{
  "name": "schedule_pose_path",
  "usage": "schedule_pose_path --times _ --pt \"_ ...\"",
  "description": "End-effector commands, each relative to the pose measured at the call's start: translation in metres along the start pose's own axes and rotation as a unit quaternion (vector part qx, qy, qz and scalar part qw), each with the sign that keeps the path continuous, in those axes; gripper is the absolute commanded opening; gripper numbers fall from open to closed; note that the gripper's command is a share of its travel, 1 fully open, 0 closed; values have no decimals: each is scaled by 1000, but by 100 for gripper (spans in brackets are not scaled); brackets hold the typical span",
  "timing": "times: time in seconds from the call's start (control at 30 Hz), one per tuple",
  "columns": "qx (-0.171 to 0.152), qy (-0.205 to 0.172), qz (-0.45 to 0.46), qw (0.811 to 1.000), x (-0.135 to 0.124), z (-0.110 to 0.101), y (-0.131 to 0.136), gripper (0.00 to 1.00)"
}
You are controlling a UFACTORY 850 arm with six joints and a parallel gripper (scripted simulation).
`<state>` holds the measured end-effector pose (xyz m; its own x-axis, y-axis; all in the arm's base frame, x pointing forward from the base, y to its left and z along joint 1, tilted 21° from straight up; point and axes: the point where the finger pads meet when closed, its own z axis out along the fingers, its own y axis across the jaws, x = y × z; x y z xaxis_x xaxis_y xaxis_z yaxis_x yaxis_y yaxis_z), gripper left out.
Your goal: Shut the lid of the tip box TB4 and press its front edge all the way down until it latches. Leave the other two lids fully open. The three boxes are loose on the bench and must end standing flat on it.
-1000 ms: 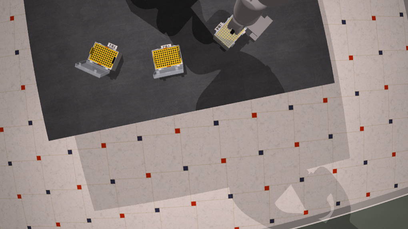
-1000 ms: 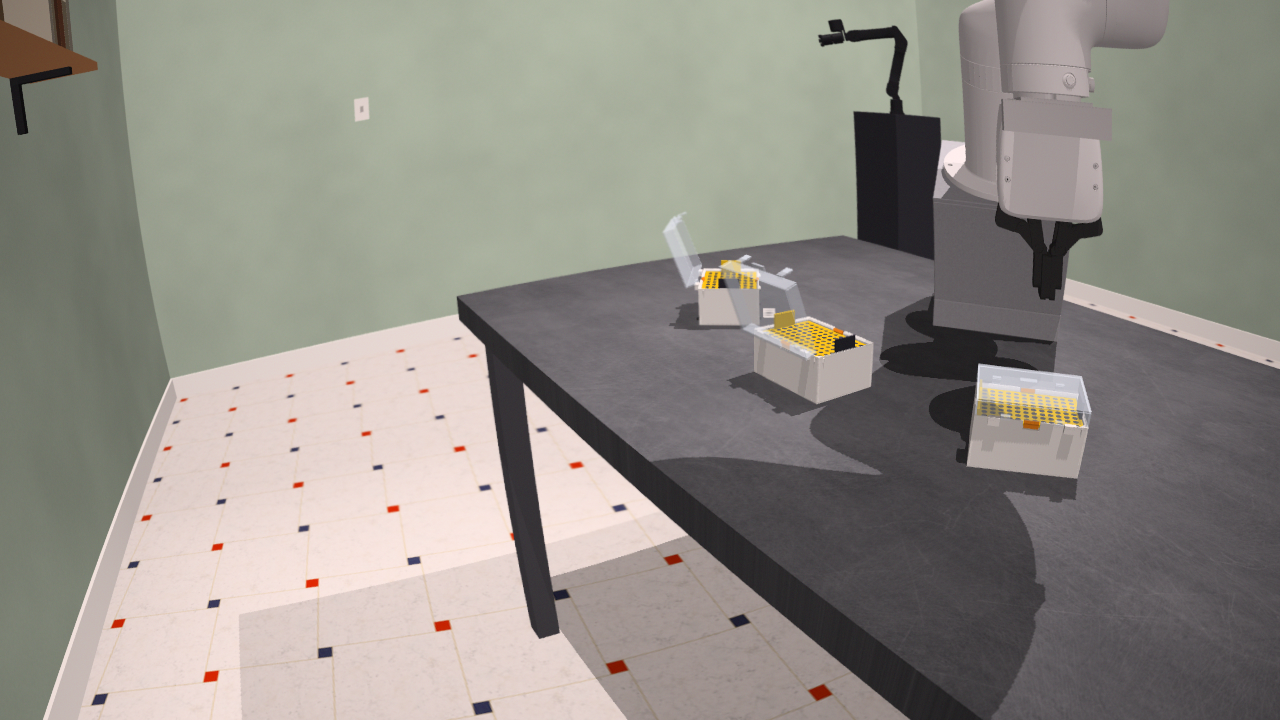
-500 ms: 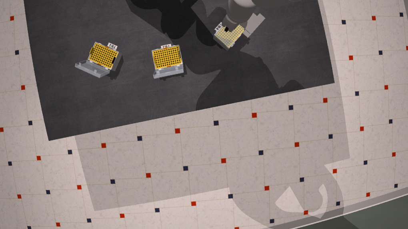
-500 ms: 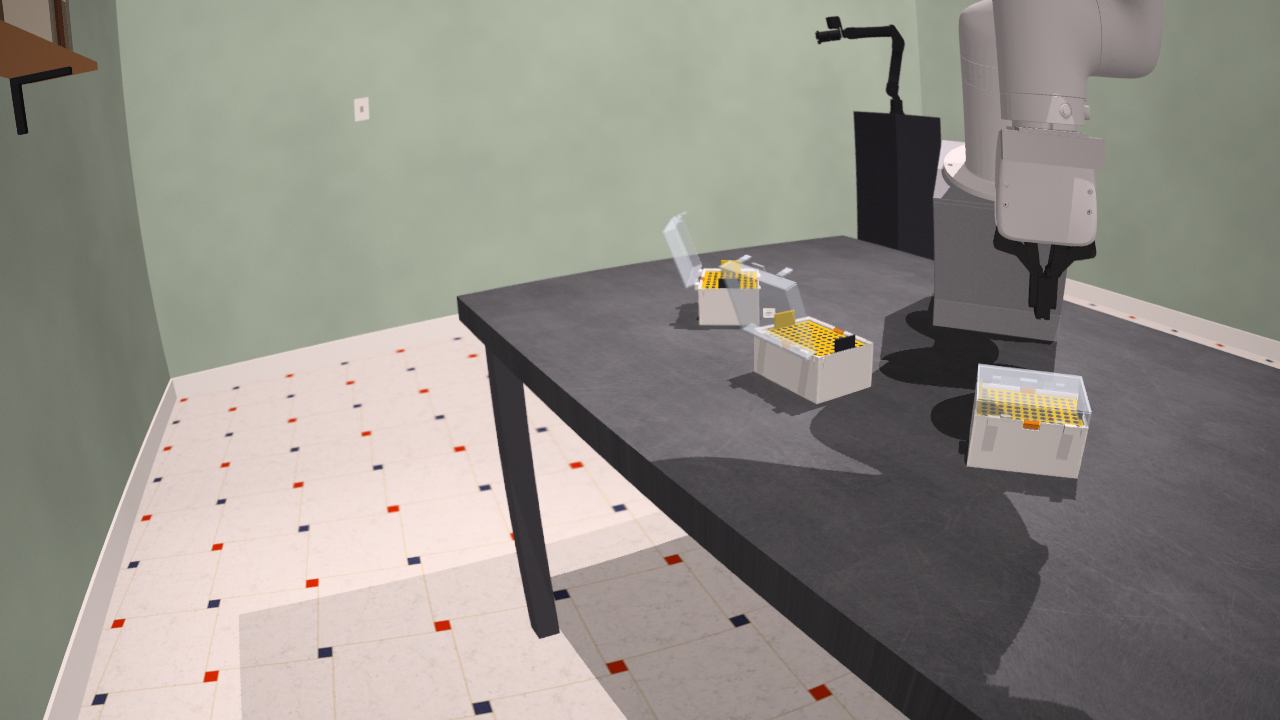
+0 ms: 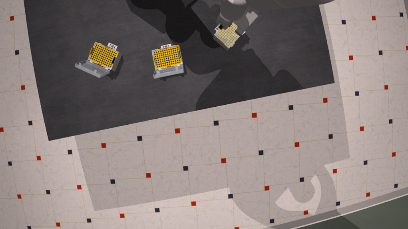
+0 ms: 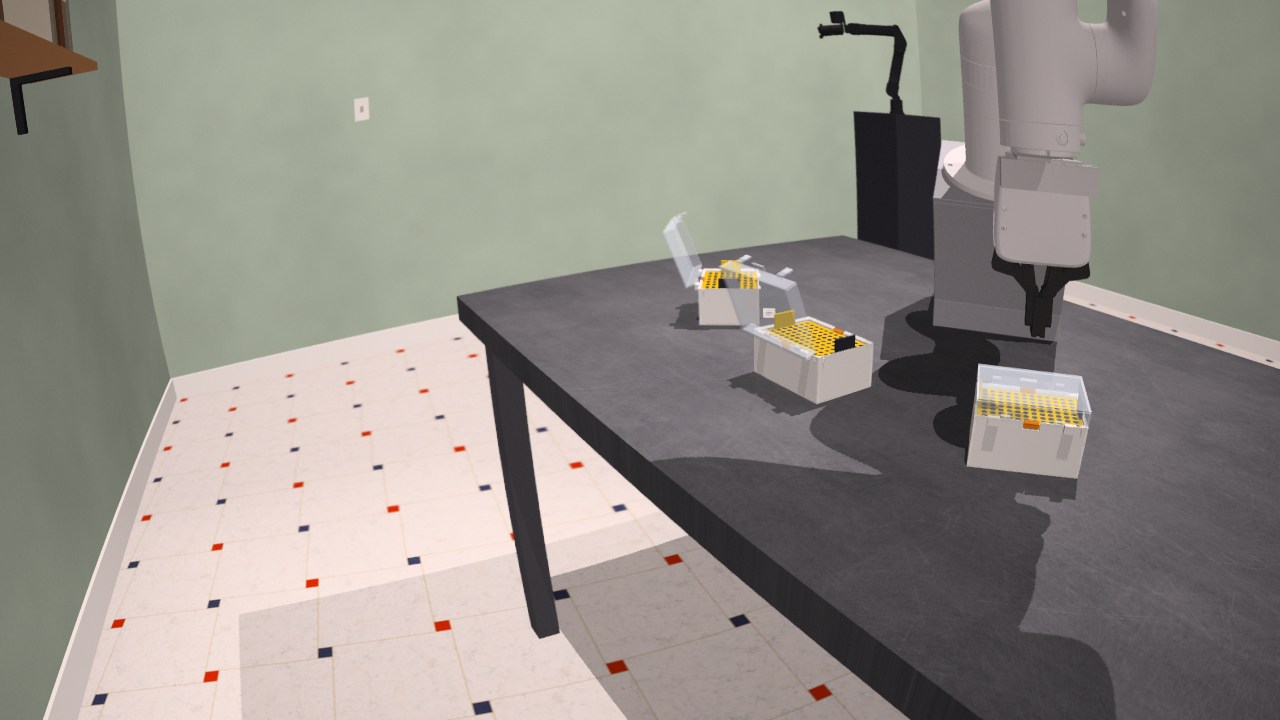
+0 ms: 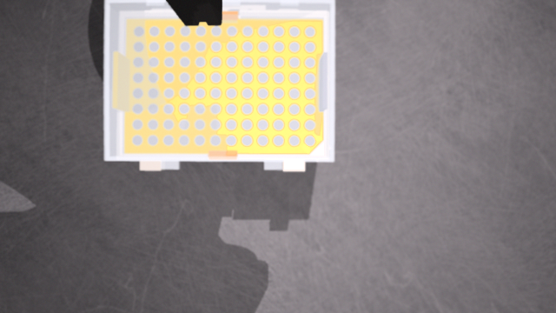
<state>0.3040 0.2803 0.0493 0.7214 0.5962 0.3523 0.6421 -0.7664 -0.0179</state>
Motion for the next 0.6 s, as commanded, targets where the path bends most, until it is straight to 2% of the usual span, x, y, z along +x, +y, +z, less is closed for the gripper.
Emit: schedule_pose_path --times 0.0,0.43,0.57 --pt "-17 2 0 1000 -6 7 0 0" --pt "-17 2 0 1000 -6 7 0 0" --pt "-17 2 0 1000 -6 13 0 0"
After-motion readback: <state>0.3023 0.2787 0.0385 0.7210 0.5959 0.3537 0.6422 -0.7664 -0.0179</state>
